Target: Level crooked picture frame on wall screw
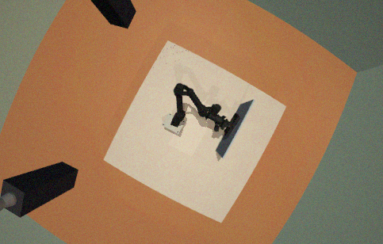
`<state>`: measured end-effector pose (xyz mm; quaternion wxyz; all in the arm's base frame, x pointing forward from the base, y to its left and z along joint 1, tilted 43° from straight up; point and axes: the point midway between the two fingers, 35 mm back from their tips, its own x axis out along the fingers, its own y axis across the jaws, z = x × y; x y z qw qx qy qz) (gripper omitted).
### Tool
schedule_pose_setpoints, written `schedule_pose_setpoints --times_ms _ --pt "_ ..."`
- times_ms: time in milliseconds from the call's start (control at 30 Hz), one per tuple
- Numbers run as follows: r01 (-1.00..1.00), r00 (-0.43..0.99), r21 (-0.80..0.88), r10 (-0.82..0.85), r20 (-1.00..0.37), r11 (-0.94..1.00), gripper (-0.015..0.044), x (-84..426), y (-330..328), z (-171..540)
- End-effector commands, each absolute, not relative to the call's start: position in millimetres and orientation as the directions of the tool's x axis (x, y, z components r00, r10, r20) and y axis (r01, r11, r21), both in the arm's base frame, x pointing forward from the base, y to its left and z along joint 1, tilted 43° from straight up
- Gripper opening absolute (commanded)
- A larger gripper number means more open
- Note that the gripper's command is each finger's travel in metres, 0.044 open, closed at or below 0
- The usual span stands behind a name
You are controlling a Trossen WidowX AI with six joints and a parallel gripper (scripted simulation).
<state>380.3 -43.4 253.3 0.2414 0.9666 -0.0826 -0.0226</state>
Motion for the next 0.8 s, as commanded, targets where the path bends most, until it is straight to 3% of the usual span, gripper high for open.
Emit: schedule_pose_setpoints --times_ms 0,767 --pt "-0.161 0.984 0.469 -0.181 0.003 -0.868 0.0 380.1 -45.0 255.8" --pt "-0.161 0.984 0.469 -0.181 0.003 -0.868 0.0 380.3 -43.9 261.3"
